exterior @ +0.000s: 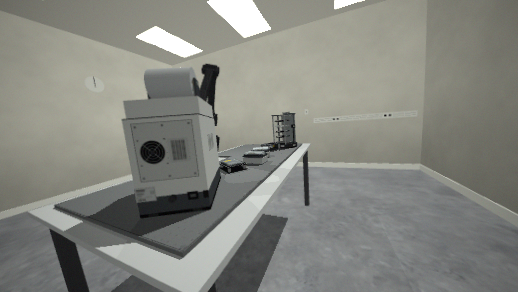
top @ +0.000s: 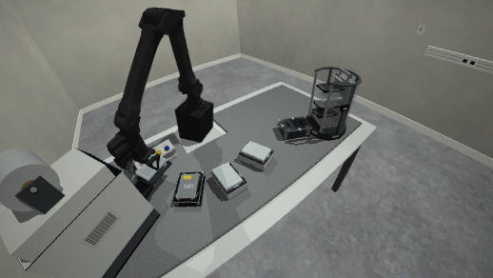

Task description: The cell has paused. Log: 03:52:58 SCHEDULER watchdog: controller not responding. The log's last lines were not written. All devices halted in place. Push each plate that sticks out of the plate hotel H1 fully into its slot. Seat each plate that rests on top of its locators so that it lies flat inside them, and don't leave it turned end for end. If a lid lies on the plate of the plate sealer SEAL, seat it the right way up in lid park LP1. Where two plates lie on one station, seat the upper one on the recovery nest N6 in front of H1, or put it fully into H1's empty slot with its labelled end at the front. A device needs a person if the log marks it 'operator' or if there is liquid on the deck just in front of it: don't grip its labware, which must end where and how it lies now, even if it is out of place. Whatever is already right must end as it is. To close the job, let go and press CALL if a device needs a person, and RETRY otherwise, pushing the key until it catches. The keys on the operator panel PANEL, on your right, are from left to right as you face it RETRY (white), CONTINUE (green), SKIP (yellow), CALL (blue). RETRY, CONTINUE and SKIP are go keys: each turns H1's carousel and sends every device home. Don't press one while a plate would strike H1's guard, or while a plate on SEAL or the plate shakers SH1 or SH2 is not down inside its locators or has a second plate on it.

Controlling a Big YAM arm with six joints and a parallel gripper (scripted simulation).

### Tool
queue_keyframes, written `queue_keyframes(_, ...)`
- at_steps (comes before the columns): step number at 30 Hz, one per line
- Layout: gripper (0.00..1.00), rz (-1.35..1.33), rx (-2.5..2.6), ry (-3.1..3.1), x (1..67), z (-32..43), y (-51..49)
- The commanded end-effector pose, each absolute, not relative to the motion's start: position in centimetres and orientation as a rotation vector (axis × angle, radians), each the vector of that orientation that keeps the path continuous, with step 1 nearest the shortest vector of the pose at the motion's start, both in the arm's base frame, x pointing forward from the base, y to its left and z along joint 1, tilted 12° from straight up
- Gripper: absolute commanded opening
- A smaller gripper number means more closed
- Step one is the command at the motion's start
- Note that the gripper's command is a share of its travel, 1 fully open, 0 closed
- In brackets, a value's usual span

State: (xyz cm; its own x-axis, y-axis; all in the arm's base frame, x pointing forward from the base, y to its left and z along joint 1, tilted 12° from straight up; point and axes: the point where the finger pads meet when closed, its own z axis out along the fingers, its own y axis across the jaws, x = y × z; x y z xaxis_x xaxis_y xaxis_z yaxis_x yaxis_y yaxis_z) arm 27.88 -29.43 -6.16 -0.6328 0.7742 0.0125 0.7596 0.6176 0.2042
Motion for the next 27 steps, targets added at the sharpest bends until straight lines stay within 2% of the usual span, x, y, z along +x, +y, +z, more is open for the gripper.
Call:
queue_keyframes(1, 0.84, 0.258, 1.285, 2.720, 28.7, -4.3, -31.5)
queue_keyframes(27, 0.84, 0.250, 1.280, 2.714, 28.7, -2.5, -32.1)
